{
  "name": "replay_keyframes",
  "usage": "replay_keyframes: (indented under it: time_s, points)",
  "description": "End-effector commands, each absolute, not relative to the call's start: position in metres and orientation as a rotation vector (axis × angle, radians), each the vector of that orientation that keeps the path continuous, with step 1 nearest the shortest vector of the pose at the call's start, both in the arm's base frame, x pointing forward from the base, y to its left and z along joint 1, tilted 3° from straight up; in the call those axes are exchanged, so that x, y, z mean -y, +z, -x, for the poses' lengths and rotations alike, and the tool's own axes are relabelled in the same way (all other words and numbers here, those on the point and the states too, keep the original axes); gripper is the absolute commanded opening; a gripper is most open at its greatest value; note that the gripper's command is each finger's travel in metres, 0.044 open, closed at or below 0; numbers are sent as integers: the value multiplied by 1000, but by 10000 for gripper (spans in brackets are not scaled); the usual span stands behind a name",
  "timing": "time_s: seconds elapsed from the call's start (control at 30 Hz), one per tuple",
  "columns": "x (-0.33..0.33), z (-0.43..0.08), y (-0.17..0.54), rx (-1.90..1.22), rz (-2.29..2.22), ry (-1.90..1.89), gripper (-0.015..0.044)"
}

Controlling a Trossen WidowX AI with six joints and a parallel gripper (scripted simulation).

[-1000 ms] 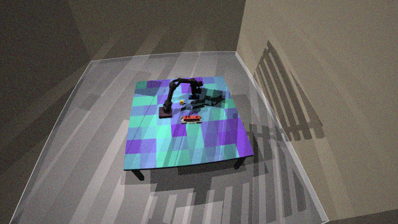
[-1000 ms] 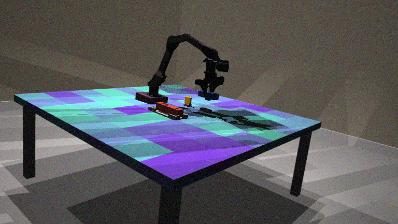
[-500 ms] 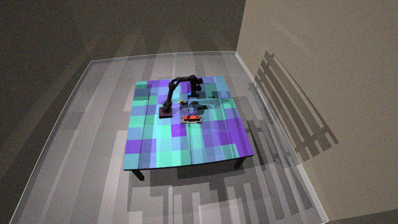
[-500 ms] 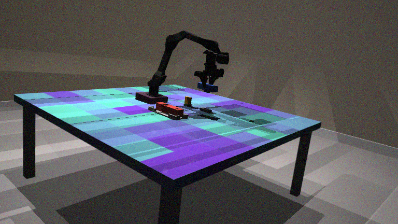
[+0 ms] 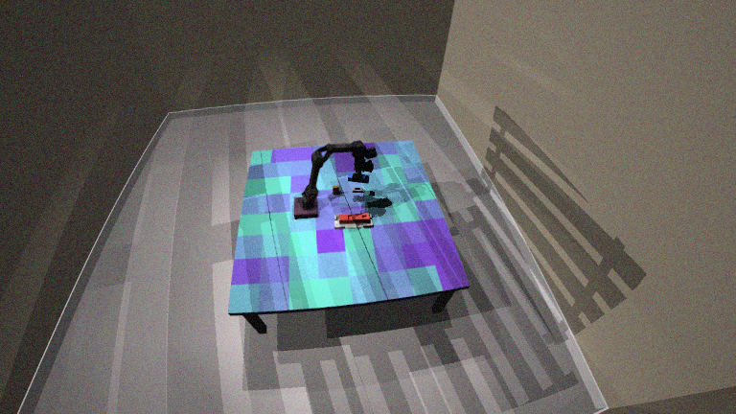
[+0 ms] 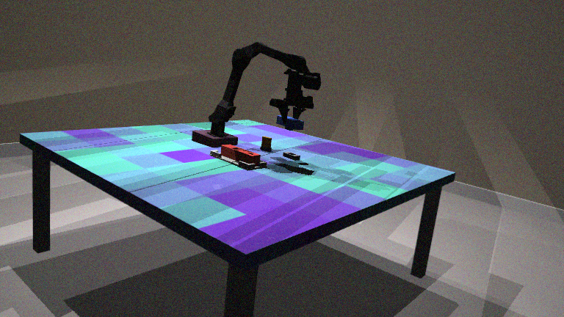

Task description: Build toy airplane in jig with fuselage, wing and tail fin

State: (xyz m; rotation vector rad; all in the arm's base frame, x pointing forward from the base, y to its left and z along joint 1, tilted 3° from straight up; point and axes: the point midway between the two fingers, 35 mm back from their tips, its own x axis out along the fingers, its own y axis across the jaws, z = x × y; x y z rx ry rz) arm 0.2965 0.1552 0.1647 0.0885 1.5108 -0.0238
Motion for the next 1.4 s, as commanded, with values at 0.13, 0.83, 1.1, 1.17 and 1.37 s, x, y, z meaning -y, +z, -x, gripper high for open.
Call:
replay_keyframes:
  time_s: [0.13, 0.83, 1.1, 1.17, 1.37]
  points:
    - [-131, -302, 161, -1505, -199, -122, 0]
    - [-64, -307, 147, -1472, -491, -408, 0]
    - [-38, -305, 141, -1449, -606, -520, 0]
    - [-32, -304, 140, -1442, -635, -548, 0]
    - [-13, -300, 135, -1418, -721, -631, 0]
